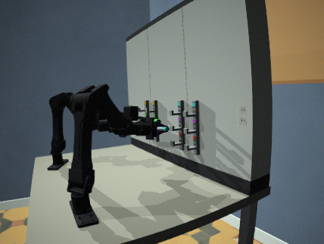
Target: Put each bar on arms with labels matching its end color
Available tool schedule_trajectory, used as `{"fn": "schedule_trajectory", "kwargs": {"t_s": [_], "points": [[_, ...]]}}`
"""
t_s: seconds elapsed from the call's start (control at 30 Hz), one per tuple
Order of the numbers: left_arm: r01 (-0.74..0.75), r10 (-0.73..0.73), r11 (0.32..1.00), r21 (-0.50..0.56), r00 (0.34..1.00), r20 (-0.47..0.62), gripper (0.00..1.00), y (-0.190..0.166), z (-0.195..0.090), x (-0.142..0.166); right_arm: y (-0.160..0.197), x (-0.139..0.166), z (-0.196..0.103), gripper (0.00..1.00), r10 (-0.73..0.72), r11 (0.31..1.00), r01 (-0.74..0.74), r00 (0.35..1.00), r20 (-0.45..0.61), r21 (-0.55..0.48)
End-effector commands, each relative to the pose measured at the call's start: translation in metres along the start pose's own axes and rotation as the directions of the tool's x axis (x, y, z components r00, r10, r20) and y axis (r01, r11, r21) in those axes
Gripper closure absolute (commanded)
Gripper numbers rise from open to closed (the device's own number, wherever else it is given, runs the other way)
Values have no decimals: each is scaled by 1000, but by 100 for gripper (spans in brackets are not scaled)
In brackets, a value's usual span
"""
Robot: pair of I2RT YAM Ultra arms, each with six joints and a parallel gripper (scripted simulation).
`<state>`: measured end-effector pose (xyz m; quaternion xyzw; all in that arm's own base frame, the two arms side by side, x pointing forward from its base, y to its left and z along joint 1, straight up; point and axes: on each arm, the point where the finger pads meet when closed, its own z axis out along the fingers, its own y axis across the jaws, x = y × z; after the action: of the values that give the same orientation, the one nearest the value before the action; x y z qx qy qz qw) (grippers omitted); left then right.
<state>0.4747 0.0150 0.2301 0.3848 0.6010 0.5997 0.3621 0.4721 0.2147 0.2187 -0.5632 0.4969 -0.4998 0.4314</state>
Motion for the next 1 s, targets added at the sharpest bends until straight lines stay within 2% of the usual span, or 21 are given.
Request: {"fn": "schedule_trajectory", "kwargs": {"t_s": [0.0, 0.97], "points": [[26, -26, 999, -19, 1000, 2, 0, 8, -7, 1, -43, 9, -2, 100, 133, 983, -132, 991, -1, 126], [26, -26, 999, -19, 1000, 2, 0, 8, -7, 1, -35, 8, -1, 100, 133, 983, -132, 991, -1, 125]]}}
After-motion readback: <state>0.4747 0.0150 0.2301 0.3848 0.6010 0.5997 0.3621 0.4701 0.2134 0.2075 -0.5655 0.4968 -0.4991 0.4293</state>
